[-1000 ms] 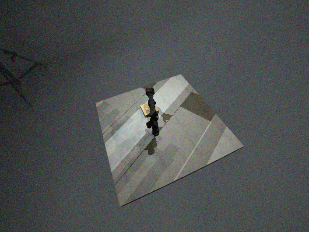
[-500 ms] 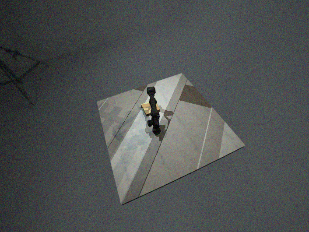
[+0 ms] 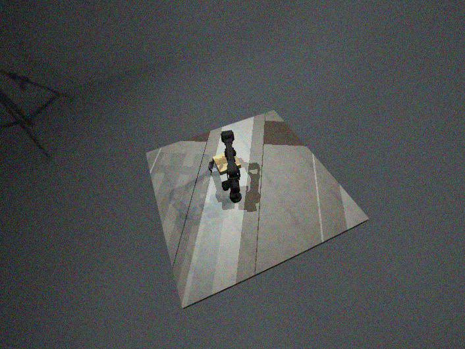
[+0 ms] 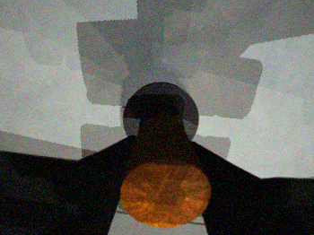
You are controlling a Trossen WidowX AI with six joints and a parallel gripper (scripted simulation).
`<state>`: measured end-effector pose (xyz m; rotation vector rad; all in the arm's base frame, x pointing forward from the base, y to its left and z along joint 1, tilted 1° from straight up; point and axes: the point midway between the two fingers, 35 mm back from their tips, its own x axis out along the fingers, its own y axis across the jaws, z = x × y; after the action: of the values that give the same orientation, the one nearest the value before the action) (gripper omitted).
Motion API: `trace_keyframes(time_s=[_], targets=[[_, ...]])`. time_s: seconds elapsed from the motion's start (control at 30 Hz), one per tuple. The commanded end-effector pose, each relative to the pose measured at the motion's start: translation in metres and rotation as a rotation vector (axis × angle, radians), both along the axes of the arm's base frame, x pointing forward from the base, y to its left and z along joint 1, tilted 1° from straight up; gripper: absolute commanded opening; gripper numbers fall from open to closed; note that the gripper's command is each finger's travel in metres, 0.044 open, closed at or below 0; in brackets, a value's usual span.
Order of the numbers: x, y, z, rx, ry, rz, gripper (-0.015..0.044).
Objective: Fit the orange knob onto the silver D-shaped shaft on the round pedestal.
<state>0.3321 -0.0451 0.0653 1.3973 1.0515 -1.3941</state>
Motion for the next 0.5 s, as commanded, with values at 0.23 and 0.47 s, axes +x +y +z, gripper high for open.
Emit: trace_keyframes(time_s=[0.23,0.47], targets=[[0.0002,-0.0004,-0.0006,-0.002,-0.001,-0.003,0.0],[0.0002,-0.0004,-0.0009,-0.001,-0.001,-0.047,0.0]])
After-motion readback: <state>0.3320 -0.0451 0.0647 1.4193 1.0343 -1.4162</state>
